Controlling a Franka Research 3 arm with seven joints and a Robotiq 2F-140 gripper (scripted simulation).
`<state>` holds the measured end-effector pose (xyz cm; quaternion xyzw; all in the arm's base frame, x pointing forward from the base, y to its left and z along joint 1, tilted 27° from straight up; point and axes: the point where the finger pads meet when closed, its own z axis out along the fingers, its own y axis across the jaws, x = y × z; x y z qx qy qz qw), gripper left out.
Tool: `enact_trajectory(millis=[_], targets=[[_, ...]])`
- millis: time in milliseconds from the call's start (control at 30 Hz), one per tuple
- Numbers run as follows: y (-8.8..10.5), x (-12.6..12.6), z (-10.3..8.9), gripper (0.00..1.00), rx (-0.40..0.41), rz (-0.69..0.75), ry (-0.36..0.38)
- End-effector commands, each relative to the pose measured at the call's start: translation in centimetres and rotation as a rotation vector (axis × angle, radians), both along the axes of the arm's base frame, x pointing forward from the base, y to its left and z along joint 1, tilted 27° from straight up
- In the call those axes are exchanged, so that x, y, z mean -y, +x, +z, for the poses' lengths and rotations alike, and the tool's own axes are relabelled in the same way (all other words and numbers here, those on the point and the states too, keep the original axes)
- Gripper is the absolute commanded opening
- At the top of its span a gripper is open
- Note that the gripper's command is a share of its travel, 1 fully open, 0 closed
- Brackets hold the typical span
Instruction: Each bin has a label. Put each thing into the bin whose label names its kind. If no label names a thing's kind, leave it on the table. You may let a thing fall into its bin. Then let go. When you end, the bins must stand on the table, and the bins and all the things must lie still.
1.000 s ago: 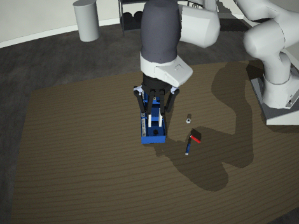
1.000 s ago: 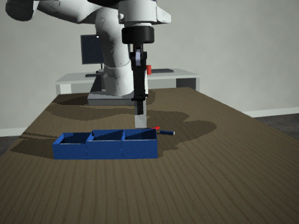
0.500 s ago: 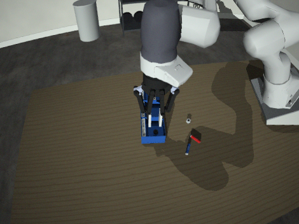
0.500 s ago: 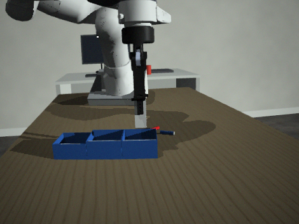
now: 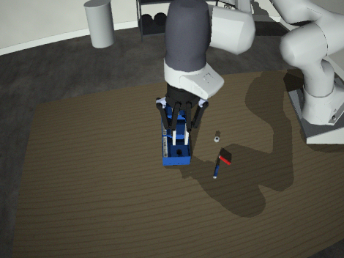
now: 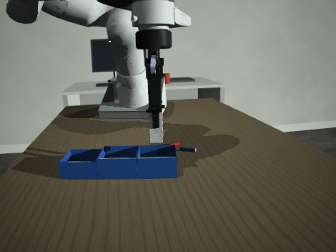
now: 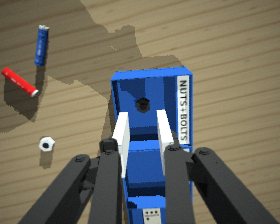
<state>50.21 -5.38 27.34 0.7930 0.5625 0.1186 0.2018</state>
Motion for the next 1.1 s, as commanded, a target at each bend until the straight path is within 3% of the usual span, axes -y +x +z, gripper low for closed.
enact_trajectory(millis=[0, 100, 167, 567, 1067], targets=[[-2.0, 0.2, -0.8, 0.19, 0.023, -0.122, 0.057], [-4.3, 0.3, -1.8, 0.19, 0.033, -0.175, 0.081], [-4.3, 0.3, -1.8, 0.19, 0.033, -0.175, 0.081], [-13.2, 0.8, -5.7, 0.19, 0.073, -0.363, 0.169], [-13.2, 0.7, -5.8, 0.19, 0.075, -0.371, 0.172]])
